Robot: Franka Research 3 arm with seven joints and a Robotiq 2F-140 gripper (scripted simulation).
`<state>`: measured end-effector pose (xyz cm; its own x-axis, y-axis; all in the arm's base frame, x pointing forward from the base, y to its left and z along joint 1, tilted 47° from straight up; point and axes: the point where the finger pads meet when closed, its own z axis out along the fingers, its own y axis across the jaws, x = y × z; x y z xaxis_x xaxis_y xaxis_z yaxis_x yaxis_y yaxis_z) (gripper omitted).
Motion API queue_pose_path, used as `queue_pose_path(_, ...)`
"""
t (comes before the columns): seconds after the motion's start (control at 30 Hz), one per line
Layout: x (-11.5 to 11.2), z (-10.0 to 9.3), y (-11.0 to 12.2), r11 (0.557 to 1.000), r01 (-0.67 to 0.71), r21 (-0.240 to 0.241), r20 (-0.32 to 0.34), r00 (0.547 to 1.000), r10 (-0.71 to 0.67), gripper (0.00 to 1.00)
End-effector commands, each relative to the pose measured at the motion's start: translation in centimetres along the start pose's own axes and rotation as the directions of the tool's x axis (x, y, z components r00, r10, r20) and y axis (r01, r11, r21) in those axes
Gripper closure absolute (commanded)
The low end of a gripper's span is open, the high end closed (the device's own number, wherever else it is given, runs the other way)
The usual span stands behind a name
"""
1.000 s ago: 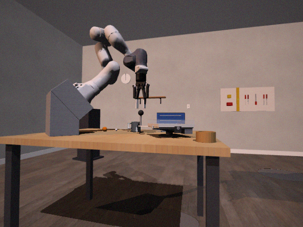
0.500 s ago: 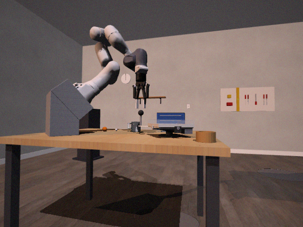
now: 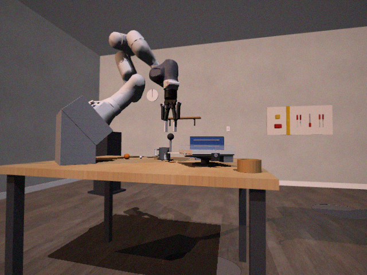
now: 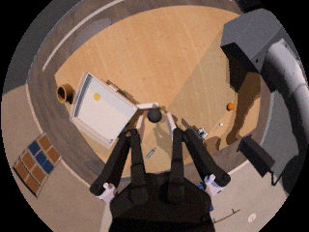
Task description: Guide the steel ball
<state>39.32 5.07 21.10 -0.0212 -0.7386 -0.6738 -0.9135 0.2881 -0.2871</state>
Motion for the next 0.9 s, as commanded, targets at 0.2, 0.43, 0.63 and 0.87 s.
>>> queue_pose_path(0.2, 0.0, 0.6, -0.1, 1.0, -0.002, 0.002, 0.002, 1.0, 0.002, 0.64)
queue_pose_path(0.43, -0.1, 1.3, -0.1, 1.0, -0.002, 0.002, 0.002, 1.0, 0.002, 0.64)
queue_pose_path(0.63, -0.1, 1.6, -0.1, 1.0, -0.002, 0.002, 0.002, 1.0, 0.002, 0.64)
queue_pose_path(0.87, -0.1, 2.2, -0.1, 1.0, -0.002, 0.002, 0.002, 1.0, 0.002, 0.64)
